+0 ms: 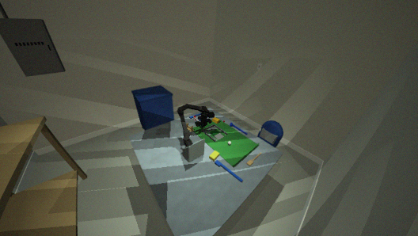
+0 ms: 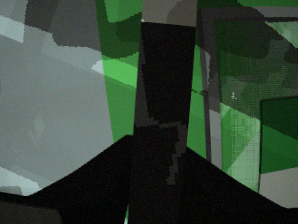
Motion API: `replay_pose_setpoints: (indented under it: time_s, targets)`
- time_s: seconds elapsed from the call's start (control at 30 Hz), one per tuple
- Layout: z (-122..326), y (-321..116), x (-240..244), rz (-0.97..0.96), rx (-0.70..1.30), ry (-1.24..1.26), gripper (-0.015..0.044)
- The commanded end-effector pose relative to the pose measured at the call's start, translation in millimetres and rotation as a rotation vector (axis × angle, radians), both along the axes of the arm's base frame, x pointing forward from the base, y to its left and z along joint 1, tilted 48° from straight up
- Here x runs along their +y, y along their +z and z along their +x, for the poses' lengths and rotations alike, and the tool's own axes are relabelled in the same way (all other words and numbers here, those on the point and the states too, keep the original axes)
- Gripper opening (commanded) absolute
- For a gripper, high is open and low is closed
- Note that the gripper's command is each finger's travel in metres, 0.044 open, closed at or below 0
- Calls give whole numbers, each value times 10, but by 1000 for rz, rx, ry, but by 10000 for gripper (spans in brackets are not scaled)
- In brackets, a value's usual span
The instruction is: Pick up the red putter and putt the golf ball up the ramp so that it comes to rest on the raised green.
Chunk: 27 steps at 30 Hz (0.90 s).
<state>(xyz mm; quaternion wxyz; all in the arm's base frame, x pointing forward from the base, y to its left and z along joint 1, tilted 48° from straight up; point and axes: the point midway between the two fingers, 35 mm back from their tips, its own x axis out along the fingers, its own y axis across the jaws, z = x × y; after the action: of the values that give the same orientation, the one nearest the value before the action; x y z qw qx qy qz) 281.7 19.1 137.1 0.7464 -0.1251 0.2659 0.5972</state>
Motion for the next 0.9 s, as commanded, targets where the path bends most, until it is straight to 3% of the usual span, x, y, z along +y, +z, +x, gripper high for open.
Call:
replay_pose_setpoints:
  time_s: [0.0, 0.87]
  targets:
    - [76, -154, -222, -14, 82, -72, 0]
    - [-24, -1321, -1566, -33, 624, -511, 0]
